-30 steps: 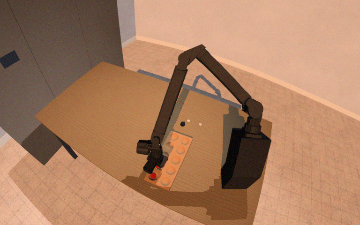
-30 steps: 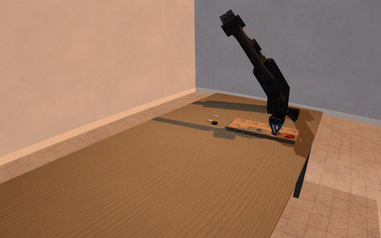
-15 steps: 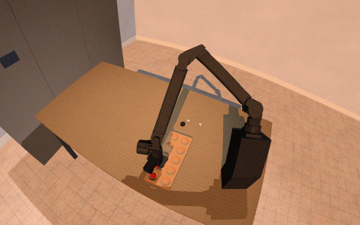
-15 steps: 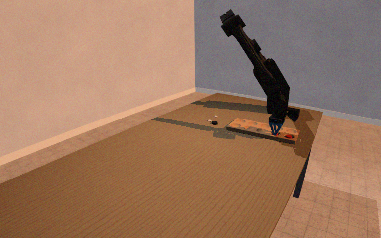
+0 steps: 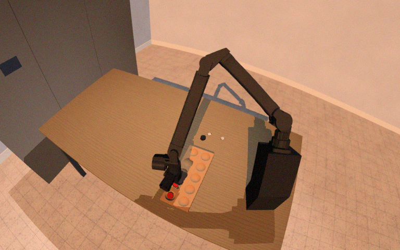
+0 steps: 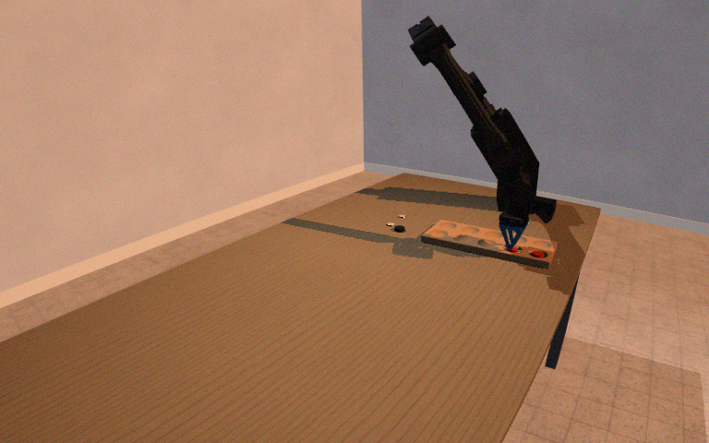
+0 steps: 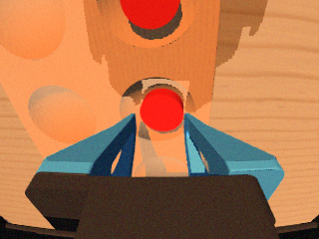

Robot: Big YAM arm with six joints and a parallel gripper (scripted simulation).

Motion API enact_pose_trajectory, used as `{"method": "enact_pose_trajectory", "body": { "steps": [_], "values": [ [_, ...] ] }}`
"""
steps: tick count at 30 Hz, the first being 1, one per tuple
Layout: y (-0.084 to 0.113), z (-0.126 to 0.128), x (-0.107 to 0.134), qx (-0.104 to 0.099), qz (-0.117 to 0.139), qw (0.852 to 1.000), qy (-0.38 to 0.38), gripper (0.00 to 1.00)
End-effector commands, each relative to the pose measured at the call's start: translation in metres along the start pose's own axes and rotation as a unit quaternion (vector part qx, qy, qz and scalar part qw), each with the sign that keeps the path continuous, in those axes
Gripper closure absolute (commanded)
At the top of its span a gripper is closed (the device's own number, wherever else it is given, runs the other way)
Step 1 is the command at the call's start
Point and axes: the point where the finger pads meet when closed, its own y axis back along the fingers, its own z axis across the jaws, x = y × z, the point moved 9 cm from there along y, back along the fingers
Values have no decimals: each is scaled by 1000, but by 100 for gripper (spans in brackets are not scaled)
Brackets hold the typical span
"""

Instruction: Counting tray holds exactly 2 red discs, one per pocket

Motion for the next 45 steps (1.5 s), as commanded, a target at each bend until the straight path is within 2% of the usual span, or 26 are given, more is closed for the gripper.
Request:
{"method": "enact_pose_trajectory", "body": {
  "steps": [1, 5, 7, 9, 10, 11, 12, 13, 17, 18, 19, 20, 22, 27, 45],
  "values": [
    [37, -8, -8, 17, -9, 1000, -2, 63],
    [91, -6, -8, 17, -10, 1000, -3, 63],
    [106, -5, -7, 17, -10, 1000, -3, 63],
    [114, -18, -11, 28, -16, 999, -11, 63],
    [113, -17, -11, 27, -15, 999, -10, 55],
    [96, 0, -13, 9, -4, 1000, 3, 55],
    [85, 0, 1, -4, 1, 1000, -8, 55],
    [84, 2, 1, -6, 2, 1000, -7, 55],
    [84, 2, 1, -6, 2, 1000, -7, 55],
    [85, -4, -1, 4, -3, 1000, -15, 55],
    [86, -5, -1, 6, -4, 1000, -16, 55],
    [97, -14, 3, 16, -10, 1000, -24, 55],
    [101, -19, 3, 19, -11, 999, -26, 55],
    [88, -7, -1, 6, -4, 1000, -15, 55],
    [92, -11, 0, 9, -6, 1000, -17, 55]
  ]
}}
